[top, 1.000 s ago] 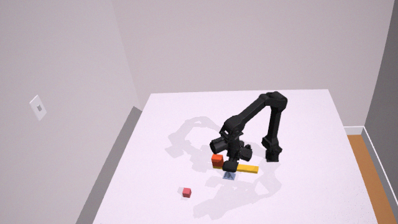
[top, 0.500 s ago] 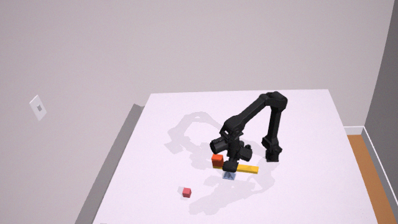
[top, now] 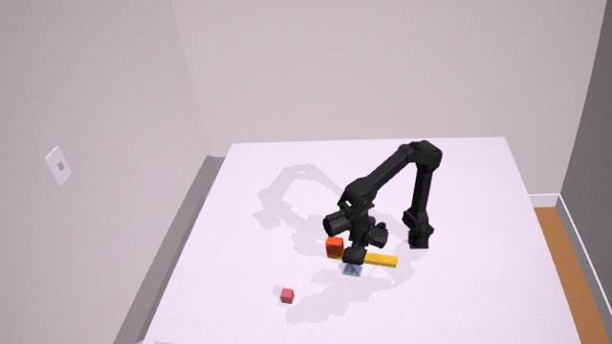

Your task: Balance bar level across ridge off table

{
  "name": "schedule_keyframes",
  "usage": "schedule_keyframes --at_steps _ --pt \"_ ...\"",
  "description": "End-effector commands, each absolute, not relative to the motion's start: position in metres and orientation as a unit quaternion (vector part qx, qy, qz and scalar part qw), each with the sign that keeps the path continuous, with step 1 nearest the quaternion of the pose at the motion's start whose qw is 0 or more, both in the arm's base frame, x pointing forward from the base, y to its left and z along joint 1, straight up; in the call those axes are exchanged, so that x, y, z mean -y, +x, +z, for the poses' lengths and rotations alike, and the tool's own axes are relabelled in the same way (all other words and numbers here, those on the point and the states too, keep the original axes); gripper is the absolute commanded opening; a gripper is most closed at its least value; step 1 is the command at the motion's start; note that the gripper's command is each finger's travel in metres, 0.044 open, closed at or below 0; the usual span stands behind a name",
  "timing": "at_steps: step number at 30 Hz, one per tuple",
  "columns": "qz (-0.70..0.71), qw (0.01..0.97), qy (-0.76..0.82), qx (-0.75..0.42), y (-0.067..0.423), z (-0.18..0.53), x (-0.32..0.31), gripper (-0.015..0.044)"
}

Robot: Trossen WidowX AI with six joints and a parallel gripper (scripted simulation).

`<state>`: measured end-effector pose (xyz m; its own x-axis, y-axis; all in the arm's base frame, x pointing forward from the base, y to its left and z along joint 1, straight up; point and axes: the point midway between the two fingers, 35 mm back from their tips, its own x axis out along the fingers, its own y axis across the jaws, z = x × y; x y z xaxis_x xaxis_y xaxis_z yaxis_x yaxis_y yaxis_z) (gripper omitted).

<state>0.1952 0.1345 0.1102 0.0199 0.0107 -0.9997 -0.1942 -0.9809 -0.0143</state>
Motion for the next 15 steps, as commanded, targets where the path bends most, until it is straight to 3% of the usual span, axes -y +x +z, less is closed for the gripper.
schedule_keyframes --at_steps 1,15 --pt "0.698 0.073 -0.709 -0.064 0.1946 0.1071 -0.1345 0.0000" --pt "0.698 0.073 -0.709 -0.064 0.1945 0.1097 -0.1345 0.0000"
